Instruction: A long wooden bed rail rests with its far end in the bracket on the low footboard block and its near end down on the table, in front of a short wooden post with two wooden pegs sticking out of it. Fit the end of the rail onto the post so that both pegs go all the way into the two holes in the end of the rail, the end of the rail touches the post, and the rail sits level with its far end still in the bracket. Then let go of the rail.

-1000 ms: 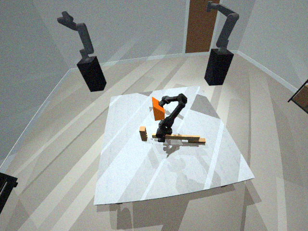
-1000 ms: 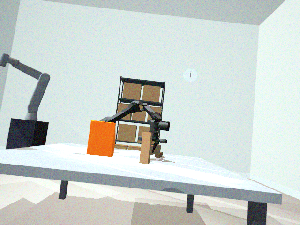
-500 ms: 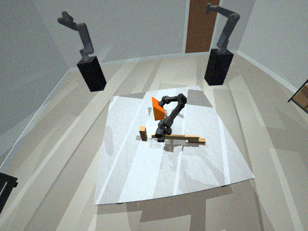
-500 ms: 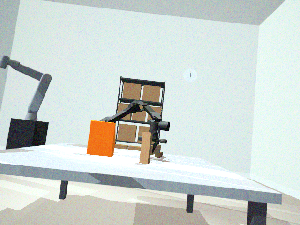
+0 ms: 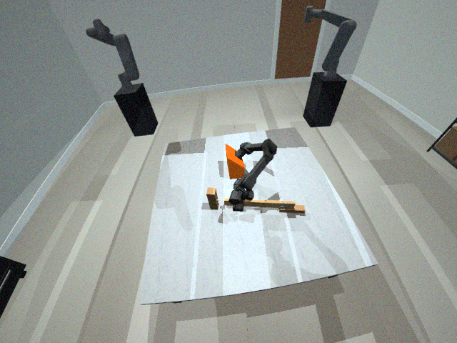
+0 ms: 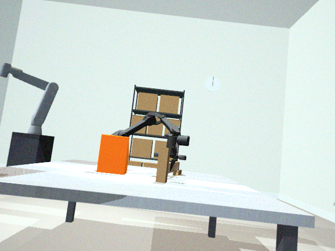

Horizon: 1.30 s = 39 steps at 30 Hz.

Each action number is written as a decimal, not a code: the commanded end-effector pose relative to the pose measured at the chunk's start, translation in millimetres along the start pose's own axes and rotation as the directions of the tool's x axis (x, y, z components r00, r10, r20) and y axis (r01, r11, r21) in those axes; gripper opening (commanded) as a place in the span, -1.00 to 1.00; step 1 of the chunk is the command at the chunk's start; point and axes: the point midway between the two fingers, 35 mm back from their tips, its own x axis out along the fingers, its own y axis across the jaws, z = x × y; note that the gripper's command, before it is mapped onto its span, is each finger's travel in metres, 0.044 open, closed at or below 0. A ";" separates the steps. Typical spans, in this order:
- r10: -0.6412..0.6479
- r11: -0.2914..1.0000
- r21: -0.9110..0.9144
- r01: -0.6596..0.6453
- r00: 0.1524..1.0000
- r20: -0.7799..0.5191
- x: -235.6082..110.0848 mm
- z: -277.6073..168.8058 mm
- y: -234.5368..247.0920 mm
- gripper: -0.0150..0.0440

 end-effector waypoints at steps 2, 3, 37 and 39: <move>-0.005 1.000 0.000 0.005 1.000 0.000 -2.3 -3.6 -0.7 -0.49; -0.005 1.000 0.000 0.005 1.000 0.000 -2.4 -3.9 -0.7 -0.49; -0.005 1.000 0.000 0.005 1.000 0.000 -1.7 -14.8 -0.4 -0.49; -0.005 1.000 0.000 0.005 1.000 0.000 -1.8 -15.5 -0.5 -0.49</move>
